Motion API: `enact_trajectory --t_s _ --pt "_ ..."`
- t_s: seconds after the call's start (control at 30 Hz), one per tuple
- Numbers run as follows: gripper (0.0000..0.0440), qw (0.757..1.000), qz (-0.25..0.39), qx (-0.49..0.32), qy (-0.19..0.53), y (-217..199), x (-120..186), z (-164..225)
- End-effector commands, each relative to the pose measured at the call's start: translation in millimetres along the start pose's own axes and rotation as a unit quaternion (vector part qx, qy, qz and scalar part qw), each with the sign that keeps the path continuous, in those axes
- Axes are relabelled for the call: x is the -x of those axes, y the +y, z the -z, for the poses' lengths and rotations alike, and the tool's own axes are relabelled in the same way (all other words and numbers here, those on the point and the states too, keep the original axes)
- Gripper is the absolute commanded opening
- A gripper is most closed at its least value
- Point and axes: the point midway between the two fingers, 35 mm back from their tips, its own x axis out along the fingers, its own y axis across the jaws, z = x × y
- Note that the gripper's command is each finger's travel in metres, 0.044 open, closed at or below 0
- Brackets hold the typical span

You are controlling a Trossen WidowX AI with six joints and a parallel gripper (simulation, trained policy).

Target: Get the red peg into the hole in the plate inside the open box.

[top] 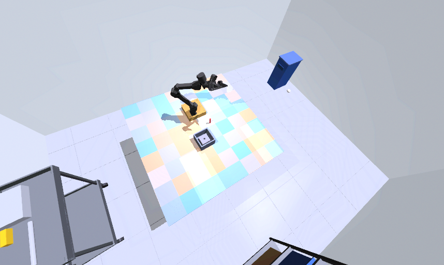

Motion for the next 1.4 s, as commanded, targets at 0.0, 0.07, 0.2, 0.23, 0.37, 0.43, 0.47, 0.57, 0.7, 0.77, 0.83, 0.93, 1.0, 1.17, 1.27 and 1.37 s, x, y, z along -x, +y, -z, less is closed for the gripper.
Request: enact_trajectory --t_s 0.0,0.07,0.2,0.23,0.37,0.43,0.47,0.57,0.7,0.77,0.83,0.93,1.0,1.17,1.27,1.37 --pt "0.0440 0.998 -0.017 -0.033 0.047 15.9 -5.1 28.3" --pt "0.0440 0.996 -0.026 -0.054 0.073 24.8 -6.9 43.7" --pt "0.0440 0.986 -0.040 -0.096 0.127 41.4 -8.2 74.3" --pt "0.0440 0.983 -0.042 -0.107 0.140 45.3 -8.0 81.8" --pt "0.0440 0.968 -0.049 -0.149 0.194 60.2 -5.5 111.2" --pt "0.0440 0.959 -0.051 -0.170 0.221 67.1 -3.1 125.5" --pt "0.0440 0.954 -0.051 -0.180 0.234 70.5 -1.7 132.5" --pt "0.0440 0.937 -0.050 -0.211 0.274 80.2 3.5 153.0" --pt "0.0440 0.911 -0.044 -0.250 0.327 91.8 12.5 179.2" --pt "0.0440 0.896 -0.039 -0.268 0.353 97.1 17.9 191.7" --pt "0.0440 0.880 -0.032 -0.286 0.378 102.1 23.8 203.7" --pt "0.0440 0.854 -0.020 -0.311 0.415 108.8 33.4 220.9" --pt "0.0440 0.836 -0.011 -0.327 0.440 112.9 40.4 231.8" --pt "0.0440 0.788 0.018 -0.363 0.497 121.4 59.5 256.8" --pt "0.0440 0.756 0.039 -0.382 0.530 125.4 71.9 270.3" --pt "0.0440 0.724 0.063 -0.399 0.560 128.7 84.6 282.5"
